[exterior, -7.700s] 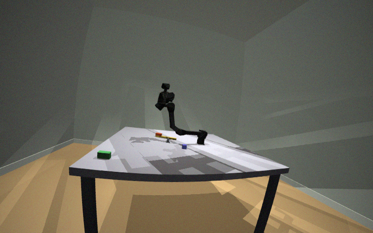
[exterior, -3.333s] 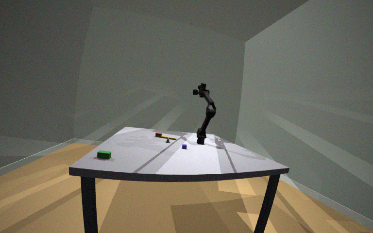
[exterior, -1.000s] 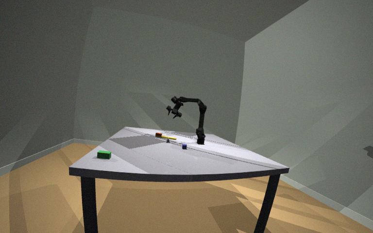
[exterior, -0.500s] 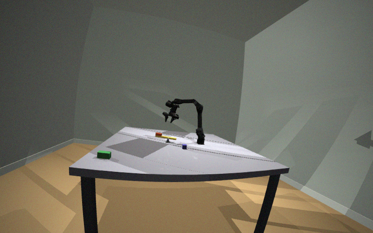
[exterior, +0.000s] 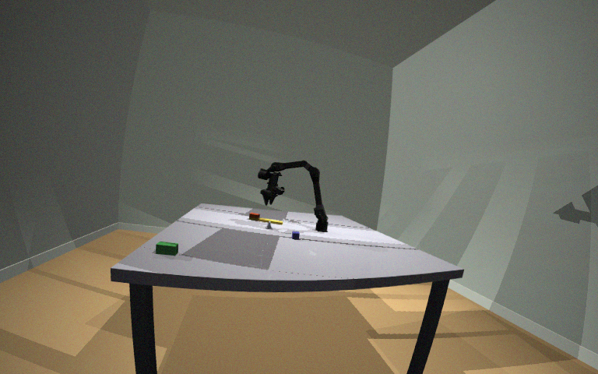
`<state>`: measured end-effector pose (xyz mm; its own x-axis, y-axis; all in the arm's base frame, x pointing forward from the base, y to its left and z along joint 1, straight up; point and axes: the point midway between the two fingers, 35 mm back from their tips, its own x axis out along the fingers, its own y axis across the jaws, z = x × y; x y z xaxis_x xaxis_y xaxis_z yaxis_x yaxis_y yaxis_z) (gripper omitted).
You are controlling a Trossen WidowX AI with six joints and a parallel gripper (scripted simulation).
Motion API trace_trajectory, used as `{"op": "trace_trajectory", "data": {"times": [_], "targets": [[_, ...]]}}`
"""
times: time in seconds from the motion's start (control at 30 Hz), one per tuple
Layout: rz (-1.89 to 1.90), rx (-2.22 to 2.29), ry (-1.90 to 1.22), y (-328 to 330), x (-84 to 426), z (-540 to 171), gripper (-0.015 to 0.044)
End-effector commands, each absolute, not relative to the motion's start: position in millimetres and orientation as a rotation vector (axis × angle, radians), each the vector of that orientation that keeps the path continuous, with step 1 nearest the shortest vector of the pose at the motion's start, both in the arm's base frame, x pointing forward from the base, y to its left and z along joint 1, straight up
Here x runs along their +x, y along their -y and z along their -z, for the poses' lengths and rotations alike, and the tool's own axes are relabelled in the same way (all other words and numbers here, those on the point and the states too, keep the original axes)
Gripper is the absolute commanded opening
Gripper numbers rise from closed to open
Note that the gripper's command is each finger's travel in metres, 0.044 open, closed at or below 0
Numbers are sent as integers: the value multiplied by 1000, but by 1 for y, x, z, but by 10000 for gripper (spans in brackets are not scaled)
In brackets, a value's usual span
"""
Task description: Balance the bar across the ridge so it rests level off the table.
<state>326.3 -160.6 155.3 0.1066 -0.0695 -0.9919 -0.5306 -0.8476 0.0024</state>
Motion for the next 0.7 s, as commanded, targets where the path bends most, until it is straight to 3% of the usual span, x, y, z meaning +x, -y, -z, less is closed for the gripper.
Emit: {"op": "trace_trajectory", "data": {"times": [0.0,0.67], "targets": [[-1922,-2063,-442,146,329,-146,315],[-1928,-2064,-435,146,331,-76,315]]}}
